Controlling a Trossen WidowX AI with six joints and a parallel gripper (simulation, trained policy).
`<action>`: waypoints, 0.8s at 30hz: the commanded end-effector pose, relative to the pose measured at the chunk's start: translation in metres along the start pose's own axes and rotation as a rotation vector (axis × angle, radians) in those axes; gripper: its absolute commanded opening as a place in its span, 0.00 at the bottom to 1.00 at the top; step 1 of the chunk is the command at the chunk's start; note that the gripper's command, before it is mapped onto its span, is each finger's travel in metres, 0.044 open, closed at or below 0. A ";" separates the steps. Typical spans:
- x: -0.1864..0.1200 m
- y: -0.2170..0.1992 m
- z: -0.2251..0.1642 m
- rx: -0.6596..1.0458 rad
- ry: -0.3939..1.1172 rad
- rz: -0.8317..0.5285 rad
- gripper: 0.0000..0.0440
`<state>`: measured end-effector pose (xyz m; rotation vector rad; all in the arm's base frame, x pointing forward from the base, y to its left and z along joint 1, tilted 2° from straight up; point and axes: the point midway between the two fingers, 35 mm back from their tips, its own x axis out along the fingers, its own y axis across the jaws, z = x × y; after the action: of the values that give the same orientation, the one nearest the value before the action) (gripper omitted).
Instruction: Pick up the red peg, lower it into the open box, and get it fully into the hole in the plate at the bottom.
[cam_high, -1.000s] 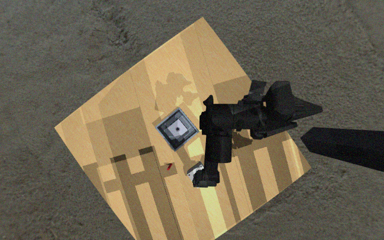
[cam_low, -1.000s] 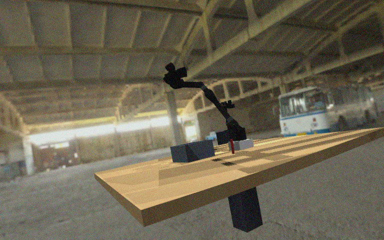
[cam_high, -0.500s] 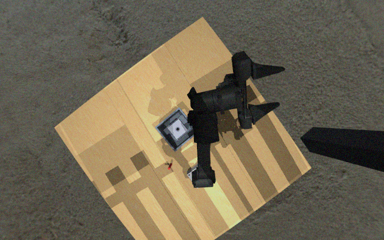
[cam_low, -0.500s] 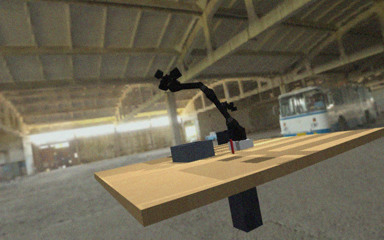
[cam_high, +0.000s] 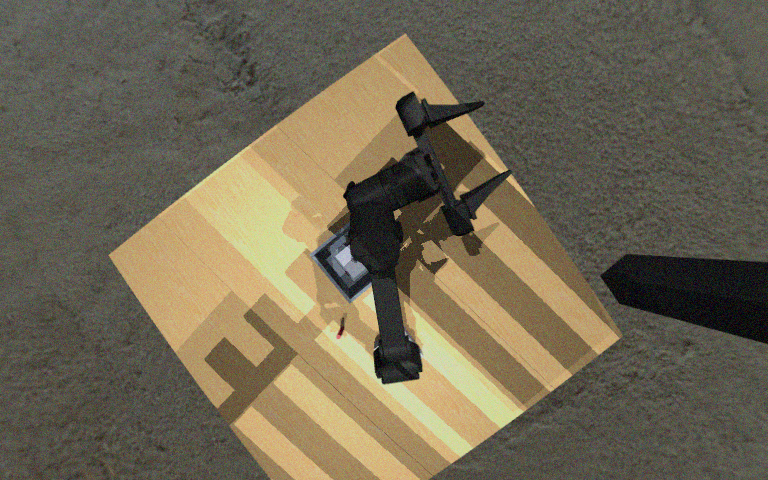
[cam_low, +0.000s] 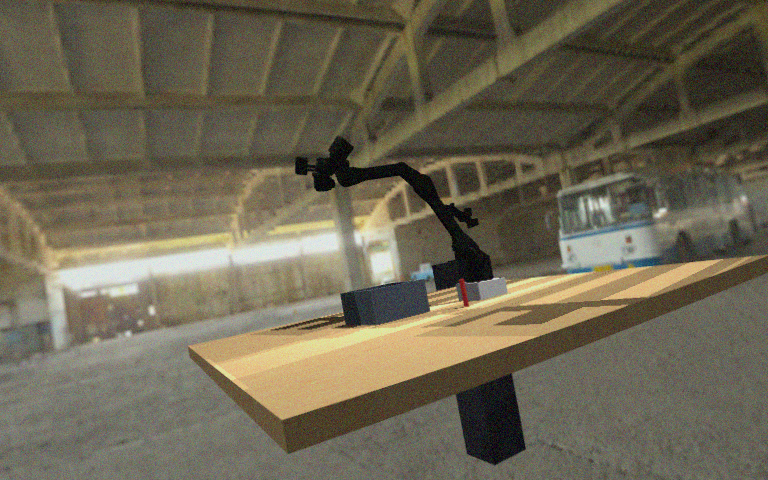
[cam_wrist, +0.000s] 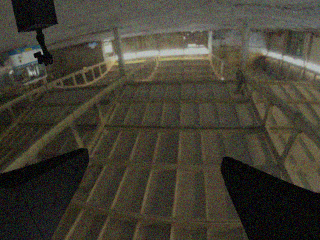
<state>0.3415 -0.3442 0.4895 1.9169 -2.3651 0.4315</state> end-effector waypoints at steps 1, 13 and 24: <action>-0.013 -0.012 0.007 -0.115 -0.020 -0.063 1.00; -0.062 -0.044 0.041 -0.479 -0.072 -0.262 1.00; -0.116 -0.059 0.071 -0.806 -0.084 -0.463 1.00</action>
<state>0.4275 -0.2755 0.4133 1.9525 -1.7191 -0.4807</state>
